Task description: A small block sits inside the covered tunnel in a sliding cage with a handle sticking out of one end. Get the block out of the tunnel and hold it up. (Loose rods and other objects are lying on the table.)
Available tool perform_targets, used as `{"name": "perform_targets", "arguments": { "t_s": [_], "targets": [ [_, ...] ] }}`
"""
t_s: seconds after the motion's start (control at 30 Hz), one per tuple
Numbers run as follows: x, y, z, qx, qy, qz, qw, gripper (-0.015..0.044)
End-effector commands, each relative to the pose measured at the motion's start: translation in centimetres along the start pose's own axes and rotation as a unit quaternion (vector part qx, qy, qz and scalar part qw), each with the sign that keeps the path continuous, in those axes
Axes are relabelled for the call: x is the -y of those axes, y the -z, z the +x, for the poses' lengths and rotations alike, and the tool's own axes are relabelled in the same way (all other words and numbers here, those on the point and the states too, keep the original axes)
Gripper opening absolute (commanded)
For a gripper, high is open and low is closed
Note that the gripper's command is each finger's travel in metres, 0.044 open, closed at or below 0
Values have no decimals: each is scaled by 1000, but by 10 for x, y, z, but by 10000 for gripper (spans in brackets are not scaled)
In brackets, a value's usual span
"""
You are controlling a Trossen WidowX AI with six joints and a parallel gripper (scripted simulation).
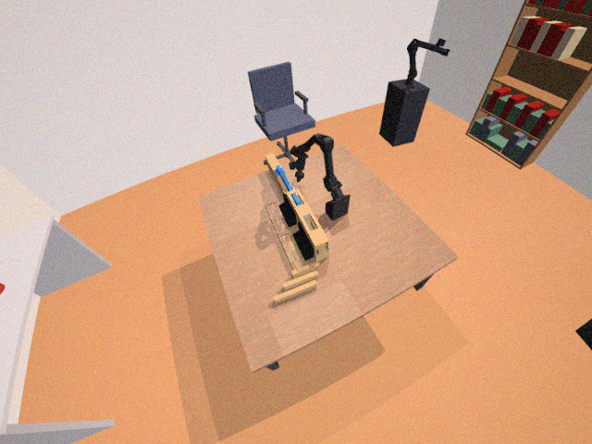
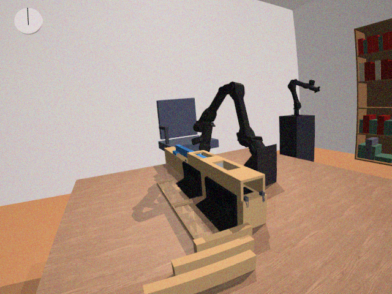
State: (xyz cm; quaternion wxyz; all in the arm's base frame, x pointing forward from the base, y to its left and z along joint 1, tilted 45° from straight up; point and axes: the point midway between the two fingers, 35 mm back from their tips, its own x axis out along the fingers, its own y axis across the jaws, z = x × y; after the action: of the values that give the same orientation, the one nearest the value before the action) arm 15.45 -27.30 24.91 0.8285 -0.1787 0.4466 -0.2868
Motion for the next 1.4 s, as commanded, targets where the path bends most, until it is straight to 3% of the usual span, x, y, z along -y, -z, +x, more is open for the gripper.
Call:
{"name": "perform_targets", "arguments": {
  "t_s": [0.0, 0.2, 0.6, 0.9, 1.13, 1.37],
  "targets": [
    [2, -18, -9, 36, 21, -58, 997, 440],
    [7, -51, -30, 96, 72, -157, 980, 440],
    [-10, -122, -82, 204, 108, -238, 943, 440],
    [-105, -154, -46, 211, -38, -184, 959, 440],
    [-230, -155, -27, 143, -161, -141, 966, 440],
    [-348, -122, -41, 67, -214, -135, 965, 440]
  ]
}}
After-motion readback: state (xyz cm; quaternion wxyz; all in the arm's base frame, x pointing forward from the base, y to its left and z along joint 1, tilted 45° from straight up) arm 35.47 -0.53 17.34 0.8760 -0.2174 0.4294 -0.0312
